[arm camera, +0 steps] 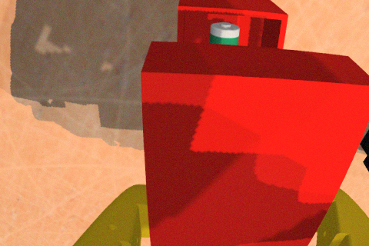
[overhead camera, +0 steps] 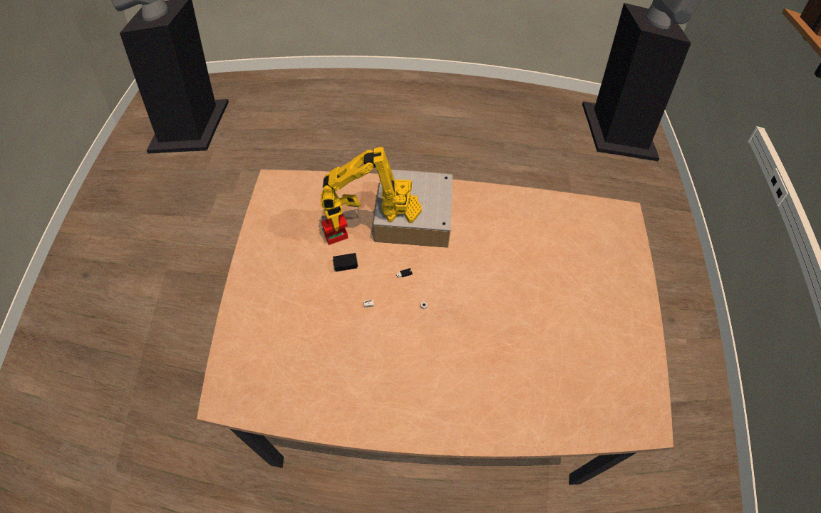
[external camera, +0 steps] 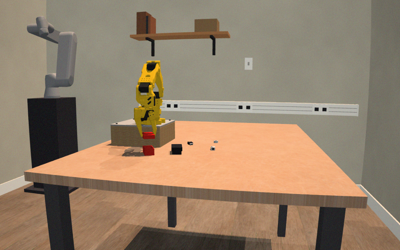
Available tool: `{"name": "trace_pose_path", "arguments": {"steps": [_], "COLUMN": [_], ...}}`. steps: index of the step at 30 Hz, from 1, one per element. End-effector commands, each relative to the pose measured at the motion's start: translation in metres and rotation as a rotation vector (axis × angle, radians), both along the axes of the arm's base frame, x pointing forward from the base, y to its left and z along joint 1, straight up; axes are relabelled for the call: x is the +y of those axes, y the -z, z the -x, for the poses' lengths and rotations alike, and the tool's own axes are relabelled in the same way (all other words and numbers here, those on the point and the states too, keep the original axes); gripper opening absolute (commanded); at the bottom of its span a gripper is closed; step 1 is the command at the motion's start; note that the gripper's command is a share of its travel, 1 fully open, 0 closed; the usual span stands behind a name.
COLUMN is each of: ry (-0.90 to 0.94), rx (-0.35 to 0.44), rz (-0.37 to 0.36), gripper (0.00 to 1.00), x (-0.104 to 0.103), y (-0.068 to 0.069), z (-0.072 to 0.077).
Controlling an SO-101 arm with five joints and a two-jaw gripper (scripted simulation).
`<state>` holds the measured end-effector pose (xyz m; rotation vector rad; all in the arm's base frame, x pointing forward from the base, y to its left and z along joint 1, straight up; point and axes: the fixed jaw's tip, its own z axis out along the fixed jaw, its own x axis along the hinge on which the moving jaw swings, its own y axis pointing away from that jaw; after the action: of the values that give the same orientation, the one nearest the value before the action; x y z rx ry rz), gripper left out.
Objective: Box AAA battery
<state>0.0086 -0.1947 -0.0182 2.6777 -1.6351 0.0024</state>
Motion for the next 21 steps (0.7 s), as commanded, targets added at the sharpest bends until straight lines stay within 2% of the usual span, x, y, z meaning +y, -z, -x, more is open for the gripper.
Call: {"name": "trace_pose_path", "arguments": {"steps": [1, 21], "ry": [0.0, 0.0], "rx": [-0.001, -0.001], "rz": [-0.004, -0.005], "gripper": [0.21, 0.21], "x": [0.0021, 0.0021], "y": [0.0024, 0.0117], "z": [-0.0019, -0.0019]}}
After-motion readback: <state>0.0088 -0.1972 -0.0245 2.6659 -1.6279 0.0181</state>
